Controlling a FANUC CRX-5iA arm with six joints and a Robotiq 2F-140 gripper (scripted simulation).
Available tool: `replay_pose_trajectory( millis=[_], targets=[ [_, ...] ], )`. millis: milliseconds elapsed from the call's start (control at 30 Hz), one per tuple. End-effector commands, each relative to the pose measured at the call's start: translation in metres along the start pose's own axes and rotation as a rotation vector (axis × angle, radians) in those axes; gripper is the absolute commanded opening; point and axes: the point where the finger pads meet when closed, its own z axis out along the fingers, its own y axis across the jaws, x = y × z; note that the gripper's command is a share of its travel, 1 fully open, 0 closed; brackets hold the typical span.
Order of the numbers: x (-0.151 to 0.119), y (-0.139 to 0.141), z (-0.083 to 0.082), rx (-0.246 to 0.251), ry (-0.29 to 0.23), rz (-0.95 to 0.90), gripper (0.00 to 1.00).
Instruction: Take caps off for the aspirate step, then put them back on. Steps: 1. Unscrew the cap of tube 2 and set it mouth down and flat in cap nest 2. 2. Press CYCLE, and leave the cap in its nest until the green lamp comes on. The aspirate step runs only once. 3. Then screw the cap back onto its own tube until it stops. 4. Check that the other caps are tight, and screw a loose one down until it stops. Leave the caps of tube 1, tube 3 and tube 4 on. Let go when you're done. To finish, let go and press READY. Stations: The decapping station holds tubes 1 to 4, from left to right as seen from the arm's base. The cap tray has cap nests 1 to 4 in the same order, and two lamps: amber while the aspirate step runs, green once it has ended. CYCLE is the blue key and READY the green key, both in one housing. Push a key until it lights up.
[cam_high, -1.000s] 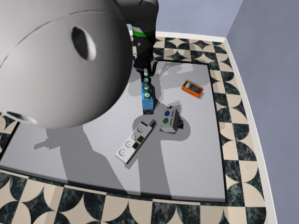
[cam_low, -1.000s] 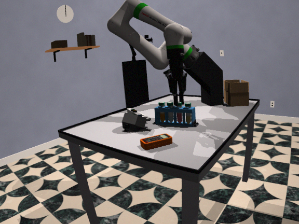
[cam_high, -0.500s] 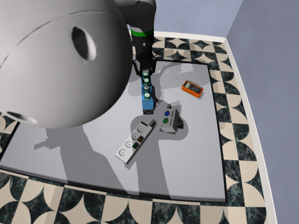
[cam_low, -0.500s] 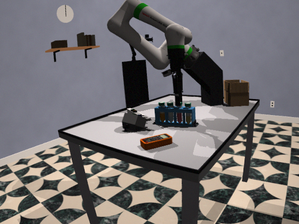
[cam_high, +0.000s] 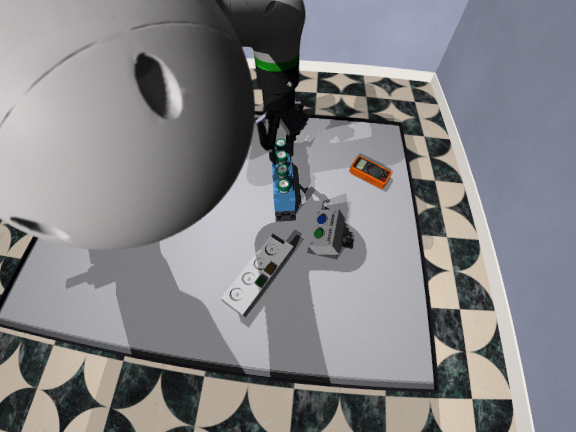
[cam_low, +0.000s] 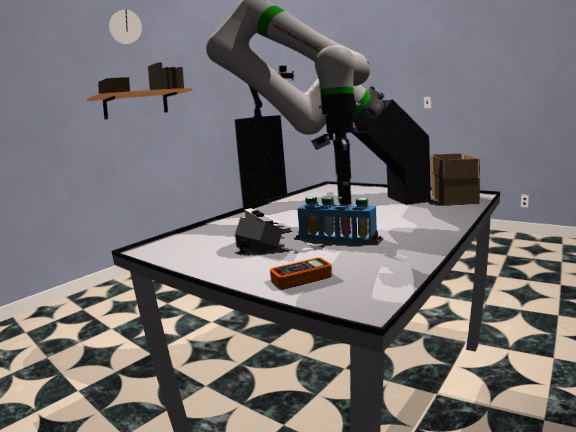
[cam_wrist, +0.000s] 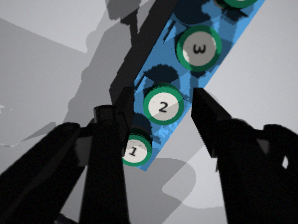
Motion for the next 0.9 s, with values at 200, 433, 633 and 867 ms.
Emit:
replay_pose_trajectory(
  millis=[200,433,633,867],
  targets=[
    [0.0000,-0.0006,-0.0012,-0.002,-0.002,-0.004,0.41],
    [0.0000,-0.0007,-0.0013,-0.003,-0.002,0.301,0.41],
    [0.0000,-0.0007,-0.0013,-0.004,-0.003,0.552,0.41],
    [0.0001,-0.0007,-0.0013,-0.005,-0.003,0.776,0.41]
  ],
)
